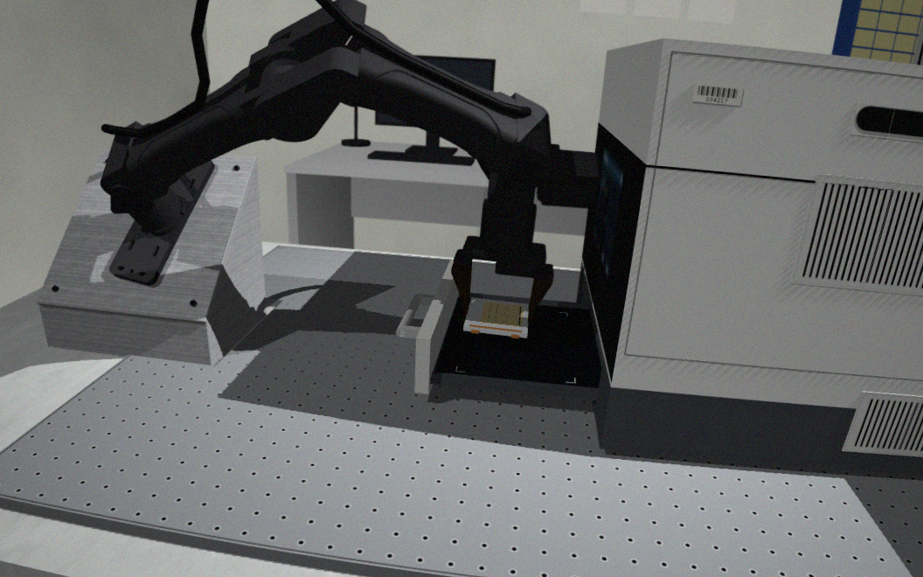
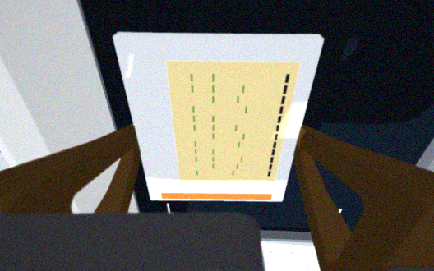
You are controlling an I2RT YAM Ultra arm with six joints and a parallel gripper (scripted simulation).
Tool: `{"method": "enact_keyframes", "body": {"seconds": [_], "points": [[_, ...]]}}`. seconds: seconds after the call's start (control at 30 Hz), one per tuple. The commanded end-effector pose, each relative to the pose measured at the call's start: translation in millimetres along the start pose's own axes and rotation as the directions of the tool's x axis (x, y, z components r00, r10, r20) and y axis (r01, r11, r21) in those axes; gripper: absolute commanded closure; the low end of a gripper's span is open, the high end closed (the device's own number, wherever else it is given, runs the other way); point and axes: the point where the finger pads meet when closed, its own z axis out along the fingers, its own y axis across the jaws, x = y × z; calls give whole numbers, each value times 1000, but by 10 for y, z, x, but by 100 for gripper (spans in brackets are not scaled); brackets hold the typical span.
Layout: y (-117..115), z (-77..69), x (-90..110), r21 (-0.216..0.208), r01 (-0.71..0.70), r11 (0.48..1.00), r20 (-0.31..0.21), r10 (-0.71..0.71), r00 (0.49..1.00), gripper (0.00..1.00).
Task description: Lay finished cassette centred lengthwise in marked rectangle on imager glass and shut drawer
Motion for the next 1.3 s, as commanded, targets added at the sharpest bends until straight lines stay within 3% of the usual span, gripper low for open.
{"method": "enact_keyframes", "body": {"seconds": [0.0,0.13,0.23,0.27,0.3,1.27], "points": [[-46,-44,-88,33,16,999,7,-16,1000,100],[-40,68,-95,23,16,1000,5,-16,1000,100],[-36,55,-85,26,16,1000,5,-16,1000,100],[-184,-79,-19,70,-18,997,14,17,1000,100],[-191,-87,-12,72,-20,997,15,19,1000,100],[-166,-86,-12,65,-14,998,16,13,1000,100]]}}
